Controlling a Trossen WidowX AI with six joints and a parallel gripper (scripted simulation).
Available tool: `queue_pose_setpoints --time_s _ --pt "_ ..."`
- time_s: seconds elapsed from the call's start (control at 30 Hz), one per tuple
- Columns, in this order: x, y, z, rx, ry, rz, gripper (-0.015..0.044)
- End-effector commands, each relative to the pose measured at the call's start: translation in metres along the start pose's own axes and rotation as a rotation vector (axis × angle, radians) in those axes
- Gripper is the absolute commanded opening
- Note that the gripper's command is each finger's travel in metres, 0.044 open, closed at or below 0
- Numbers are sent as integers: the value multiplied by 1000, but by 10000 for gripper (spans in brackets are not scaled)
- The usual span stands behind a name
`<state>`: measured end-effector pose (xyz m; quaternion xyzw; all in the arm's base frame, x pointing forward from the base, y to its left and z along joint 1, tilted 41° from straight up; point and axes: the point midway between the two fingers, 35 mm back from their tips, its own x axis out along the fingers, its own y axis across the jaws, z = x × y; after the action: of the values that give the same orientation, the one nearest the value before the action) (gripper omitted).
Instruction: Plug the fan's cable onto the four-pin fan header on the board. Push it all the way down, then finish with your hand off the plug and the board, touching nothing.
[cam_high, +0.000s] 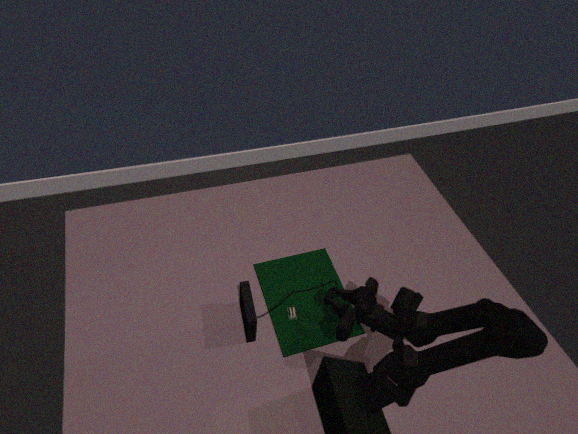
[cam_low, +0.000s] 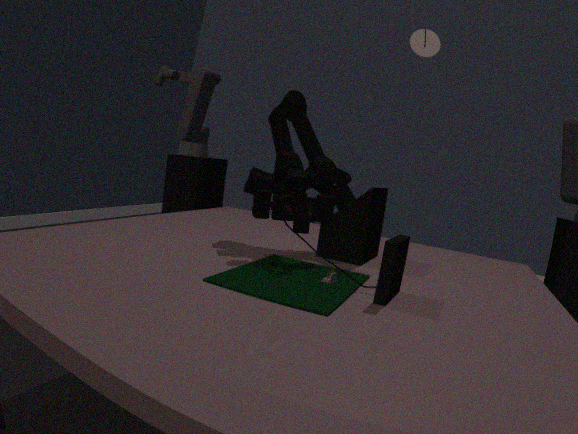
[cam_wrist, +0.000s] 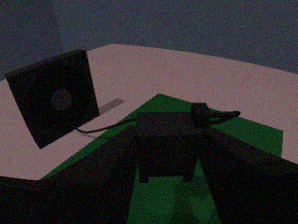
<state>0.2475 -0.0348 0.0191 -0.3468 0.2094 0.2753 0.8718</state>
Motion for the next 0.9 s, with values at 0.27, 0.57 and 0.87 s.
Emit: queue_pose_setpoints --time_s 0.27,0.57,0.87 --pt "-1 0 5 0 0 0 0" --pt "-1 0 4 0 0 0 0" --pt "1 -3 -3 0 -1 3 0"
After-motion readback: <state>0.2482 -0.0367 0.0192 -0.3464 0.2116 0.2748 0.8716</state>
